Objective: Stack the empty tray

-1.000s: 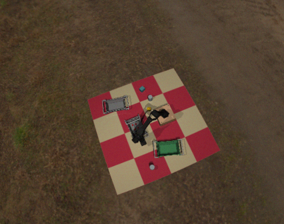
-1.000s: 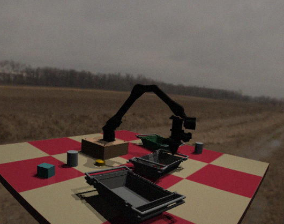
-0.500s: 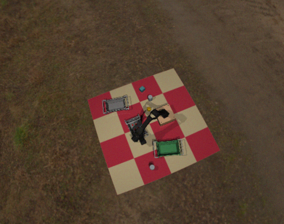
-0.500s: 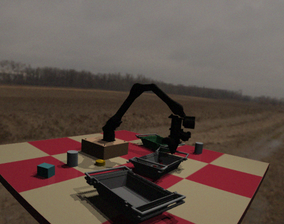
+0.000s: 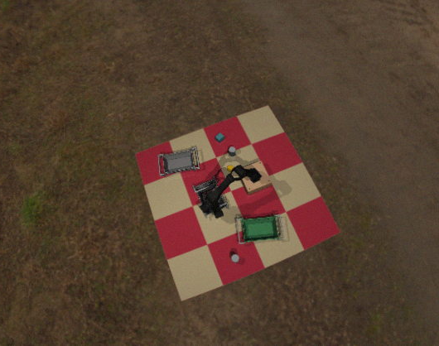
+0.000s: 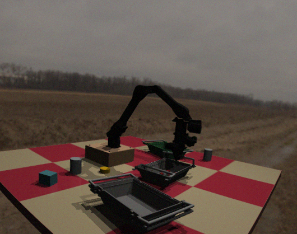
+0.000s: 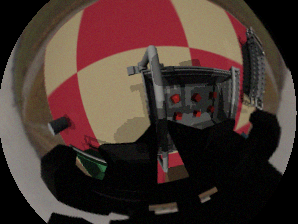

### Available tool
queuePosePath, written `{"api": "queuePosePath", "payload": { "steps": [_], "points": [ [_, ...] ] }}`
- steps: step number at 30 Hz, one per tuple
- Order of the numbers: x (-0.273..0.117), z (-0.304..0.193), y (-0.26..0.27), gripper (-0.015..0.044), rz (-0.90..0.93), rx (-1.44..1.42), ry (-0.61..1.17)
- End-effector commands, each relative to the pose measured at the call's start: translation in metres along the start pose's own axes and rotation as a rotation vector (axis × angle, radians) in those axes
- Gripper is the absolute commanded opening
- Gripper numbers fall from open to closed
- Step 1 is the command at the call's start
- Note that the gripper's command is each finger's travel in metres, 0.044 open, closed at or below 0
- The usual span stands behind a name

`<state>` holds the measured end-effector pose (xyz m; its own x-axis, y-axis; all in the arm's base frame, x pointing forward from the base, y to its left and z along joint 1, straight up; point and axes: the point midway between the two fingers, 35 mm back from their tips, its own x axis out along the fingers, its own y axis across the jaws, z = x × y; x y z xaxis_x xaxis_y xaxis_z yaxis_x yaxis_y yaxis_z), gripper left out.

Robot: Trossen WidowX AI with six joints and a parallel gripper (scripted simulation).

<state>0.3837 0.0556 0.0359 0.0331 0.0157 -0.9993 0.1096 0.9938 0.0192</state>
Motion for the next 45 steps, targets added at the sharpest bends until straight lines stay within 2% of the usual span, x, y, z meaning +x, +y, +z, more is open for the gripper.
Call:
{"api": "queuePosePath", "payload": {
  "steps": [1, 6, 16, 19, 45],
  "points": [
    [0.009, 0.0, -0.016, 0.0087, -0.006, -0.002, 0.0],
    [0.017, 0.0, -0.024, 0.0087, -0.007, -0.002, 0.0],
    [-0.028, 0.0, -0.019, 0.0087, -0.007, -0.002, 0.0],
    [-0.018, 0.0, -0.02, 0.0087, -0.013, -0.001, 0.004],
    [-0.018, 0.0, -0.02, 0.0087, -0.013, -0.001, 0.004]
  ]
}}
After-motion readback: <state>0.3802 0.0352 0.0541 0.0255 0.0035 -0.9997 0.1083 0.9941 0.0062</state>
